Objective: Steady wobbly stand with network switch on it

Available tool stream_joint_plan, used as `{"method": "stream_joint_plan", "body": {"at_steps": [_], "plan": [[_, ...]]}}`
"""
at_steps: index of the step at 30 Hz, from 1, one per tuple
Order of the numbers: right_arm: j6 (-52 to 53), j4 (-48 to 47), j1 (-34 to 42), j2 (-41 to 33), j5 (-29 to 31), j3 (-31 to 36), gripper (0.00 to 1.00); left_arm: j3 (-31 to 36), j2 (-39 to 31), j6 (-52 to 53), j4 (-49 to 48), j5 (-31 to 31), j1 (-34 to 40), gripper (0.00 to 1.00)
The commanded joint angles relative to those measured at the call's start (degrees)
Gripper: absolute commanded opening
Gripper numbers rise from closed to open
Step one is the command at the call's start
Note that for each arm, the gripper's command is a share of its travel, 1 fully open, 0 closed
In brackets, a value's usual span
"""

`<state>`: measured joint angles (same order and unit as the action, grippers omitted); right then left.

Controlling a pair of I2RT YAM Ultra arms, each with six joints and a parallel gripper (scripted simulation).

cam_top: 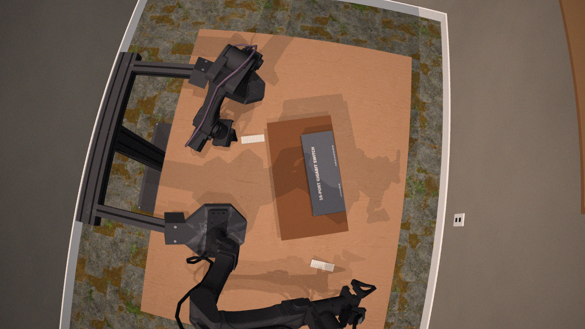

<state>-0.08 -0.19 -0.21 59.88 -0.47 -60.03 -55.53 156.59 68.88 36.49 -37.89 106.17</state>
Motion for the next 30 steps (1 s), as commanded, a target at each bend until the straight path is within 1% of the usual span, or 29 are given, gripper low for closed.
{"method": "stream_joint_plan", "body": {"at_steps": [1, 3, 7, 9, 10, 12, 13, 14, 15, 16, 18, 20, 21, 22, 23, 25, 26, 30], "plan": [[0.15, -1.62, 1.25, -2.11, -1.19, -1.60, 1.00, -2.14, 0.10, -0.60, -1.32, -2.61, 1.29, 0.00], [0.15, -1.62, 1.25, -2.11, -1.19, -1.60, 1.00, -3.05, 1.16, -0.12, -1.23, -2.95, 2.11, 0.00], [0.15, -1.62, 1.25, -2.11, -1.19, -1.60, 1.00, -2.58, 2.91, 0.34, -0.48, -3.28, 3.00, 0.00], [0.15, -1.62, 1.25, -2.11, -1.19, -1.60, 1.00, -3.03, 1.10, 0.45, 0.13, -2.99, 2.50, 0.00], [0.15, -1.62, 1.25, -2.11, -1.19, -1.60, 1.00, -1.66, 1.15, 0.56, -0.09, -2.79, 3.01, 0.00], [0.15, -1.62, 1.25, -2.11, -1.19, -1.60, 1.00, -1.66, 1.15, 0.54, -0.08, -2.79, 3.12, 0.00], [0.15, -1.62, 1.25, -2.11, -1.19, -1.60, 1.00, 0.97, 0.96, 0.81, -1.62, -3.08, 1.32, 0.00], [0.15, -1.62, 1.25, -2.11, -1.19, -1.60, 1.00, -0.35, 0.90, 0.97, -0.75, -3.18, 1.07, 0.00], [0.15, -1.62, 1.25, -2.11, -1.19, -1.60, 1.00, 0.90, 0.97, 1.01, -1.73, -3.25, 1.20, 0.00], [0.15, -1.62, 1.25, -2.11, -1.19, -1.60, 1.00, -0.79, 0.75, 0.91, -0.14, -3.11, 1.76, 0.00], [0.15, -1.62, 1.25, -2.11, -1.19, -1.60, 1.00, -0.79, 0.75, 0.91, -0.14, -3.11, 1.76, 0.00], [0.15, -1.62, 1.25, -2.11, -1.19, -1.60, 1.00, 1.48, 0.53, 1.25, -1.89, -3.46, 0.79, 0.00], [0.15, -1.62, 1.25, -2.11, -1.19, -1.60, 1.00, 0.43, 0.55, 1.43, -0.95, -3.56, 0.81, 0.00], [0.15, -1.62, 1.25, -2.11, -1.19, -1.60, 1.00, 0.42, 0.56, 1.48, -1.99, -3.66, 0.74, 0.00], [0.15, -1.62, 1.25, -2.11, -1.19, -1.60, 1.00, 1.42, 0.21, 1.56, -2.12, -3.74, 1.08, 0.00], [0.15, -1.62, 1.25, -2.11, -1.19, -1.60, 1.00, 0.69, 0.32, 1.75, -2.24, -3.88, 0.34, 0.00], [0.15, -1.62, 1.25, -2.11, -1.19, -1.60, 1.00, 1.76, 0.17, 1.83, -2.33, -3.95, 0.32, 0.00], [0.15, -1.62, 1.25, -2.11, -1.19, -1.60, 1.00, 1.54, -0.24, 2.21, -2.63, -4.26, -0.07, 0.00]]}}
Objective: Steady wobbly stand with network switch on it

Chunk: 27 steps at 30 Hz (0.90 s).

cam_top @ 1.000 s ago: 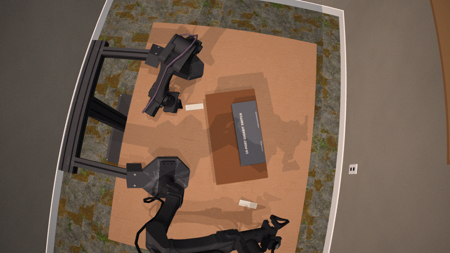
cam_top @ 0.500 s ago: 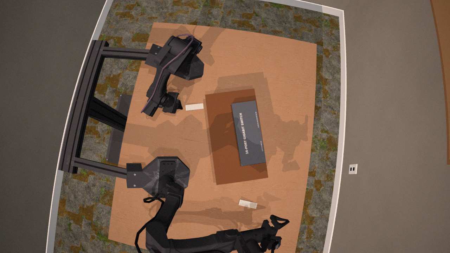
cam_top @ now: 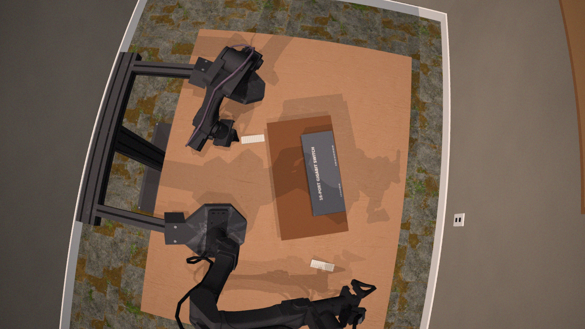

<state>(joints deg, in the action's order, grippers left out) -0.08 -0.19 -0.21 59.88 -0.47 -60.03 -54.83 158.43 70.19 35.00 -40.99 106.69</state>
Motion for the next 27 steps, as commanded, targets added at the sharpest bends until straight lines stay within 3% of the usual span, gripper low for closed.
{"method": "stream_joint_plan", "body": {"at_steps": [1, 27], "plan": [[0.15, -1.62, 1.25, -2.11, -1.19, -1.60, 1.00, 1.19, -2.11, 0.99, -1.24, -1.23, -0.62, 0.00], [0.15, -1.62, 1.25, -2.11, -1.19, -1.60, 1.00, 3.50, -4.15, 3.07, -3.00, -2.90, -2.49, 0.00]]}}
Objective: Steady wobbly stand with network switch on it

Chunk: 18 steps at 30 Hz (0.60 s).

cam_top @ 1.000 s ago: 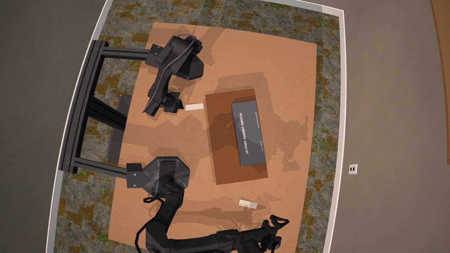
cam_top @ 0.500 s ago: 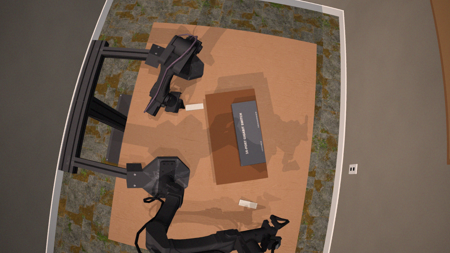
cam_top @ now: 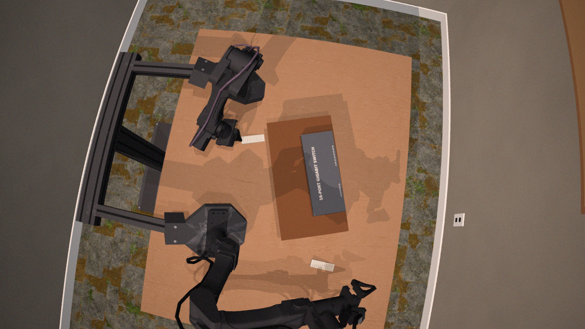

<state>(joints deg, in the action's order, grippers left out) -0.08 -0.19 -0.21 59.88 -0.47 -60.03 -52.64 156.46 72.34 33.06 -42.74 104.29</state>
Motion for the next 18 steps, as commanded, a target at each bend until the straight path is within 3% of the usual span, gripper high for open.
{"method": "stream_joint_plan", "body": {"at_steps": [1, 18], "plan": [[0.15, -1.62, 1.25, -2.11, -1.19, -1.60, 1.00, 1.27, -2.27, 1.04, -0.80, -1.22, -0.38, 0.00], [0.15, -1.62, 1.25, -2.11, -1.19, -1.60, 1.00, 2.68, -3.32, 2.55, -2.21, -2.33, -2.14, 0.00]]}}
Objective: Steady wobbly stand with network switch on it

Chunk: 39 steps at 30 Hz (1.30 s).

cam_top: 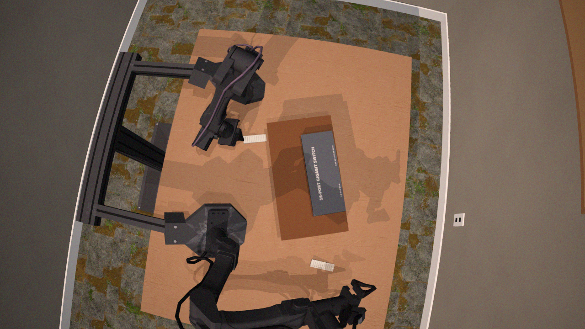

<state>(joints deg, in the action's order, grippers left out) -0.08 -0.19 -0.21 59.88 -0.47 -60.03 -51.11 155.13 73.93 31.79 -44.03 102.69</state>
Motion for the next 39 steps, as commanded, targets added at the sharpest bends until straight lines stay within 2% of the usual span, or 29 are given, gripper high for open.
{"method": "stream_joint_plan", "body": {"at_steps": [1, 39], "plan": [[0.15, -1.62, 1.25, -2.11, -1.19, -1.60, 1.00, 0.62, -1.89, 1.06, -1.16, -1.12, -0.73, 0.00], [0.15, -1.62, 1.25, -2.11, -1.19, -1.60, 1.00, 4.57, -4.56, 4.87, -4.20, -3.59, -4.36, 0.00]]}}
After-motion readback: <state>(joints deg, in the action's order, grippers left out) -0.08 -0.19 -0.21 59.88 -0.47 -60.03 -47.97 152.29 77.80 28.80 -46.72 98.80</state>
